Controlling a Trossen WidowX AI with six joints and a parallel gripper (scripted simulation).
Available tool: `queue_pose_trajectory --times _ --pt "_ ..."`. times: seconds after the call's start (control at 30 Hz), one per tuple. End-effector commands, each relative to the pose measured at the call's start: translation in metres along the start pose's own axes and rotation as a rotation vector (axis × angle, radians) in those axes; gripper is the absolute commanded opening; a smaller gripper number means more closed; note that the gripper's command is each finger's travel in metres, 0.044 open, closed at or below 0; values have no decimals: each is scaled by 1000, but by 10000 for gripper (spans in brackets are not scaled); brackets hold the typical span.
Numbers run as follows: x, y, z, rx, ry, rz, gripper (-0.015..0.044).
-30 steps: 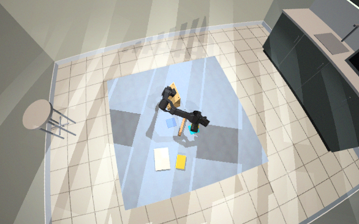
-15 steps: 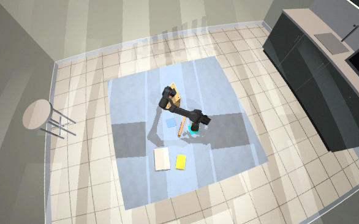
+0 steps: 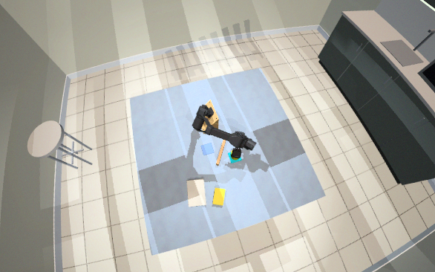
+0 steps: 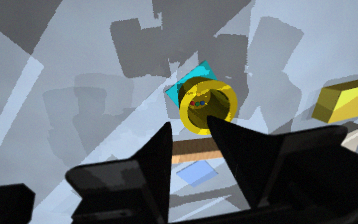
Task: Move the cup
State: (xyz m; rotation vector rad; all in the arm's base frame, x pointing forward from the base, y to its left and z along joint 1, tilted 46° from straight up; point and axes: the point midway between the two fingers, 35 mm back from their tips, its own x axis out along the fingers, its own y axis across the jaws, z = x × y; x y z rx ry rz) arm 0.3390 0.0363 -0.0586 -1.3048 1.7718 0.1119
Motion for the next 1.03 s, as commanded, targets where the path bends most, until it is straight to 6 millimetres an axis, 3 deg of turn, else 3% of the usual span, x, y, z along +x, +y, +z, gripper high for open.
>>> queue_pose_trajectory --times 0.0,0.2,0.7,1.0 --pt "1 0 0 -2 1 0 278" --pt "-3 0 0 -2 0 0 435" --pt "-62 0 1 4 -5 3 440" --pt "-59 0 2 -2 -5 -1 440"
